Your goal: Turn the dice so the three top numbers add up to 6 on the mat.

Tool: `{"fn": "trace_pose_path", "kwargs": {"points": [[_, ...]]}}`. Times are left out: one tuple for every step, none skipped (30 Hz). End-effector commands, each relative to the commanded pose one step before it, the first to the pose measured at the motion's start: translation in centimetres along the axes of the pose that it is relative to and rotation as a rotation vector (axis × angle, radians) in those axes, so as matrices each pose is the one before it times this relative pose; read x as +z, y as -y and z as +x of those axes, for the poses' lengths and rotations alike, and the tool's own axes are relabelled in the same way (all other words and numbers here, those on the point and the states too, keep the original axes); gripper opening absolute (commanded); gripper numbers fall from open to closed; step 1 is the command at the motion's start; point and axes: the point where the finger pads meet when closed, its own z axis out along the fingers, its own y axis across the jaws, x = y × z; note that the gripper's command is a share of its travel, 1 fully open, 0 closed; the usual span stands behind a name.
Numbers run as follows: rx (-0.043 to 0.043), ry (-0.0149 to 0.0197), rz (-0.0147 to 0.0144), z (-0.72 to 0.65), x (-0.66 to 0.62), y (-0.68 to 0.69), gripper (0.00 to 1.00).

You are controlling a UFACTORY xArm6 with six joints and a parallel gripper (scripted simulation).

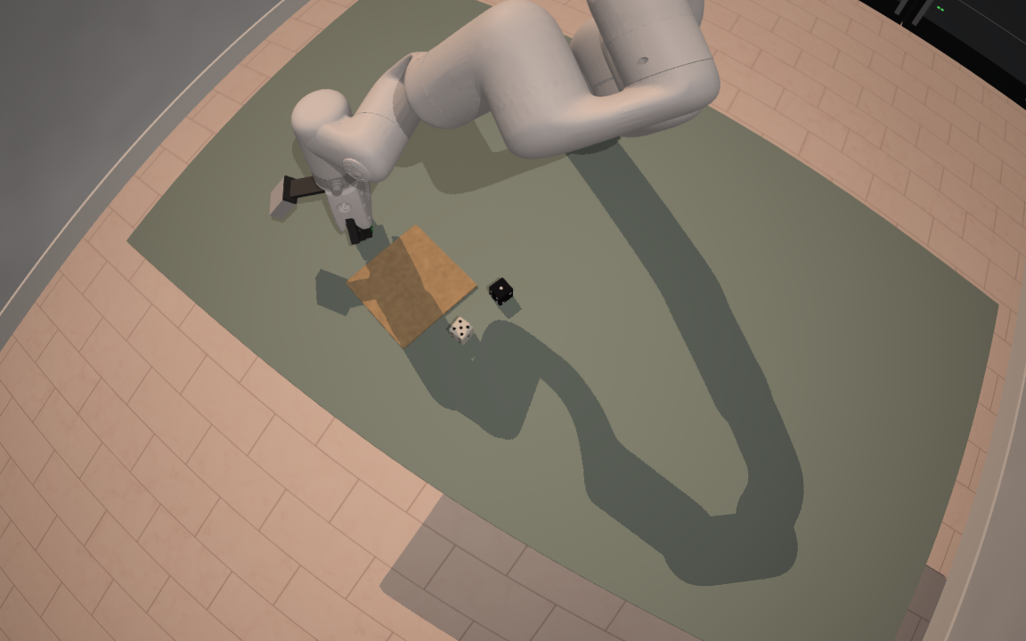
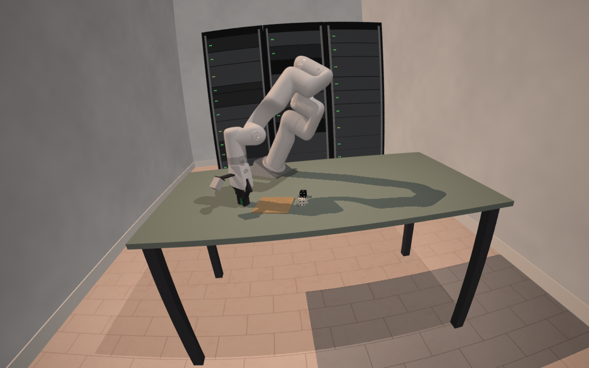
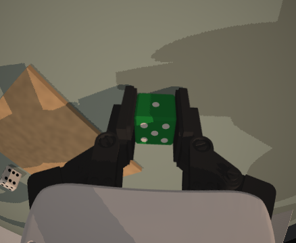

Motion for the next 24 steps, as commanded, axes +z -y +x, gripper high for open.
{"fn": "trace_pose_path", "kwargs": {"points": [[-0.00077, -0.00304, 0.00051, 0.114, -0.095, 0.045, 0.21], [0.00000, 0.00000, 0.00000, 0.000, 0.000, 0.000, 0.21], [0.00000, 0.00000, 0.00000, 0.000, 0.000, 0.000, 0.21], [0.00000, 0.00000, 0.00000, 0.000, -0.006, 0.000, 0.21], [0.00000, 0.00000, 0.00000, 0.000, 0.000, 0.000, 0.21], [0.00000, 0.00000, 0.00000, 0.000, 0.000, 0.000, 0.21], [0.00000, 0.00000, 0.00001, 0.000, -0.039, 0.000, 0.21], [-0.00001, 0.00000, 0.00002, 0.001, -0.097, 0.001, 0.21], [0.00000, 0.00000, 0.00001, 0.000, -0.172, 0.000, 0.21], [0.00001, 0.00000, -0.00002, 0.000, -0.259, -0.001, 0.21], [0.00000, 0.00000, 0.00000, 0.000, -0.353, 0.000, 0.21], [0.00000, 0.00000, 0.00001, 0.000, -0.449, 0.000, 0.21], [0.00000, 0.00000, -0.00001, 0.000, -0.544, 0.000, 0.21], [0.00000, 0.00000, -0.00001, 0.000, -0.635, 0.000, 0.21], [-0.00001, 0.00000, 0.00003, 0.001, -0.720, 0.001, 0.21], [0.00001, 0.00000, -0.00002, -0.001, -0.793, -0.001, 0.21], [0.00000, 0.00000, 0.00001, 0.000, -0.841, 0.000, 0.21], [-0.00001, 0.00000, 0.00002, 0.000, -0.825, 0.000, 0.21], [0.00001, 0.00000, -0.00003, -0.001, -0.788, -0.001, 0.21], [-0.00001, 0.00000, 0.00003, 0.001, -0.731, 0.001, 0.21], [0.00001, 0.00000, -0.00002, 0.000, -0.662, 0.000, 0.21], [0.00000, 0.00000, 0.00000, 0.000, 0.000, 0.000, 0.21], [0.00000, 0.00000, 0.00000, 0.000, 0.000, 0.000, 0.21], [0.00001, 0.00000, -0.00002, -0.001, -0.578, -0.001, 0.21]]}}
